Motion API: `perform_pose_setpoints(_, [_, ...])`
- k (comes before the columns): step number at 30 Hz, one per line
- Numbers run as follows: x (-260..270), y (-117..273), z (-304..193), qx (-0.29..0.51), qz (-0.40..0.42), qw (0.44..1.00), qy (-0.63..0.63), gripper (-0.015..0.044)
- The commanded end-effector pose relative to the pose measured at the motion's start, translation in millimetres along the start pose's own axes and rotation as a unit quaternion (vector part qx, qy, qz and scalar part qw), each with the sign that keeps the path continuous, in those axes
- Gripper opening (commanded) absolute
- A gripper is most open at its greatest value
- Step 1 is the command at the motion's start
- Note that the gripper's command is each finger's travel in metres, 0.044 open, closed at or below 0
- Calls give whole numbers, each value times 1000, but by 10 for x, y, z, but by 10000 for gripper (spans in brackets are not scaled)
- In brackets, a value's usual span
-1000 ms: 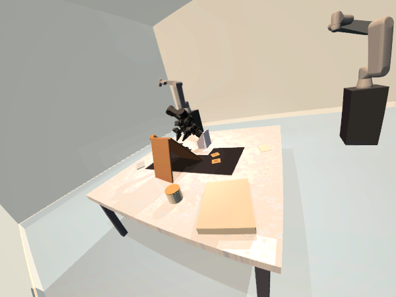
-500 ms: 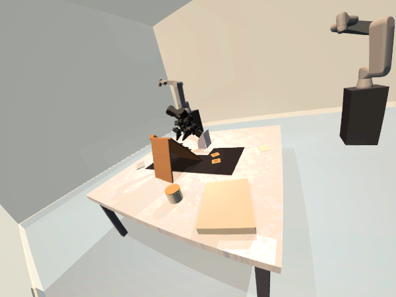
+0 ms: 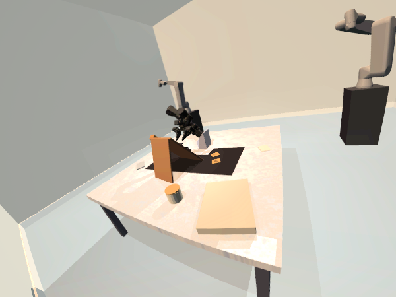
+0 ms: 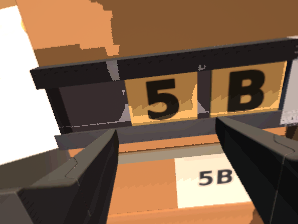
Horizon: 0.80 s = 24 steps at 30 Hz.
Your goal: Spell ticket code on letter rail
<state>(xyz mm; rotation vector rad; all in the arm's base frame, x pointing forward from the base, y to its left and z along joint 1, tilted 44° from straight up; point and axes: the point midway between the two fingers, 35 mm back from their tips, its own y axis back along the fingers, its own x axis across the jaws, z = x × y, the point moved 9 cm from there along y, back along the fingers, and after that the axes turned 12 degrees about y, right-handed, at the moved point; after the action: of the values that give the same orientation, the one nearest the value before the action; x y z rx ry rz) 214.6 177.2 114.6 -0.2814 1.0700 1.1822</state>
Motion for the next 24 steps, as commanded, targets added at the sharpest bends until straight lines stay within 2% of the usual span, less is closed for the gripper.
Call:
perform_pose_setpoints(1, [1,0,-1,0,0,1000,0,242])
perform_pose_setpoints(10, [1,0,-1,0,0,1000,0,6])
perform_pose_setpoints(20, [5,-4,10,2,2,1000,1,0])
perform_pose_setpoints(24, [81,-78,217,41,35,999,8,0])
